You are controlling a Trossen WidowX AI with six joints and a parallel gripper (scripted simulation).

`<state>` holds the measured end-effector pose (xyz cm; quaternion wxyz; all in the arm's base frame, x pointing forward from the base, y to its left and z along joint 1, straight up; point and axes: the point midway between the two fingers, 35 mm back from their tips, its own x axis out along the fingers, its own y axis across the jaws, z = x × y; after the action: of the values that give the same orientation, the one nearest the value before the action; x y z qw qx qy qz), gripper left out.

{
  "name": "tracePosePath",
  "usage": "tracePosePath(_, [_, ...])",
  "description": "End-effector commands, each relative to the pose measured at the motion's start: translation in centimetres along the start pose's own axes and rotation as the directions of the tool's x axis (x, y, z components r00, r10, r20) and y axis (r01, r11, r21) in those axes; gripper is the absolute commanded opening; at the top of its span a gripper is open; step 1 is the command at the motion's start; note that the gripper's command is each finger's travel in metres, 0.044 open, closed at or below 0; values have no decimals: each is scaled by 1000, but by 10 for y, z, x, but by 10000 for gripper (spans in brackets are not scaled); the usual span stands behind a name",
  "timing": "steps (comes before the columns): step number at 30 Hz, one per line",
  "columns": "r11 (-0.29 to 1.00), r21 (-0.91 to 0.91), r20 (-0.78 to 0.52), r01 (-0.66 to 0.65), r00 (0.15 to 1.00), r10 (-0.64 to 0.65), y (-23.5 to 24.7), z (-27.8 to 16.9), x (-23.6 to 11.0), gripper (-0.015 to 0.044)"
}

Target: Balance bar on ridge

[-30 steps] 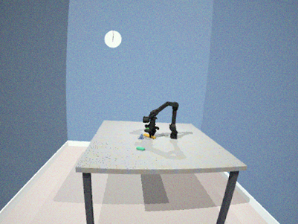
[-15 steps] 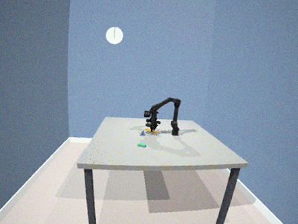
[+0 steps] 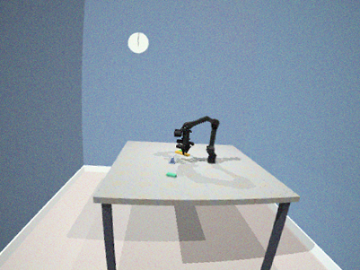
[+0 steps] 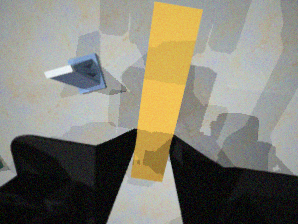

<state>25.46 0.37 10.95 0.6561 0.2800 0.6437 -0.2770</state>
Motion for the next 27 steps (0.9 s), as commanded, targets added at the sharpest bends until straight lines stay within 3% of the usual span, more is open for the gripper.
tracePosePath(1, [1000, -3, 4, -8, 1000, 8, 0, 0, -14, 0])
tracePosePath(14, [1000, -6, 3, -8, 1000, 8, -3, -3, -41, 0])
tracePosePath(27, [986, -165, 4, -11, 1000, 12, 42, 10, -47, 0])
